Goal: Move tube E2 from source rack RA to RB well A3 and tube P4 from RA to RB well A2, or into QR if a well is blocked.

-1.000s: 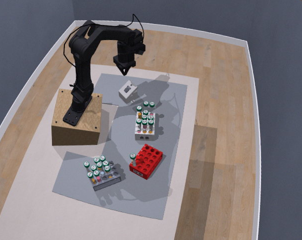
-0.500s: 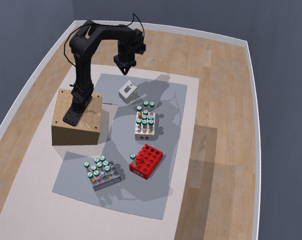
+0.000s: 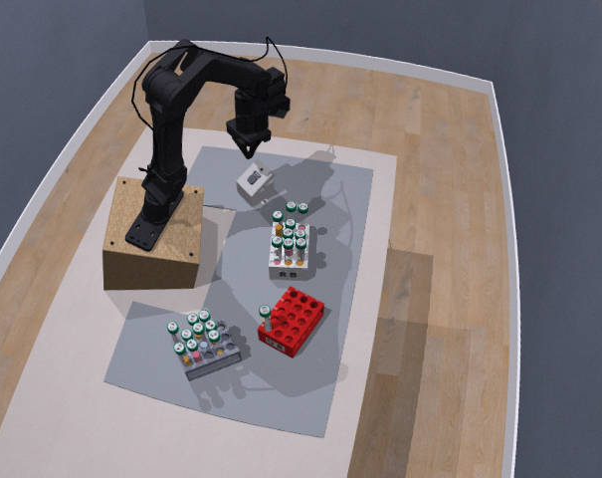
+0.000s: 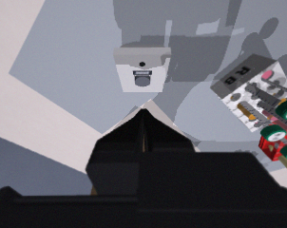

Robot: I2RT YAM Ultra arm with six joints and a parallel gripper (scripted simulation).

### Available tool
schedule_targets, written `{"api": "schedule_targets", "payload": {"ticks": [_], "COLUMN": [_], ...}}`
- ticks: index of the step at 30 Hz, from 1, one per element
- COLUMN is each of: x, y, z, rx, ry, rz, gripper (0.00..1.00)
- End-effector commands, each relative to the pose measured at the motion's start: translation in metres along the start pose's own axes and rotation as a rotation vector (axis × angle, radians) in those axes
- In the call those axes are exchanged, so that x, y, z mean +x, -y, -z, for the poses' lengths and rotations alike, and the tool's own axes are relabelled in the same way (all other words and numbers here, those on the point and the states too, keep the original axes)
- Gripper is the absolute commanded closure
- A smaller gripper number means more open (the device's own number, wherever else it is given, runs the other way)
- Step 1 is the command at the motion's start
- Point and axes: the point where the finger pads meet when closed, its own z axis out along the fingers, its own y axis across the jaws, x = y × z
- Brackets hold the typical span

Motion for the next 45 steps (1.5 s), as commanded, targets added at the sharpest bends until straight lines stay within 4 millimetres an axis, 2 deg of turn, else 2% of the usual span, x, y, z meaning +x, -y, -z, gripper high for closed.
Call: {"api": "schedule_targets", "payload": {"ticks": [1,32,37,45], "x": [-0.003,-0.003,-0.008,-0.001], "y": [-0.001,-0.002,-0.003,-0.002], "z": [-0.015,-0.070,-0.066,-0.073], "rx": [-0.007,-0.009,-0.013,-0.010], "ry": [0.003,0.002,0.023,0.003], "rz": [0.002,0.002,0.002,0.002], "gripper": [1.00,1.00,1.00,1.00]}}
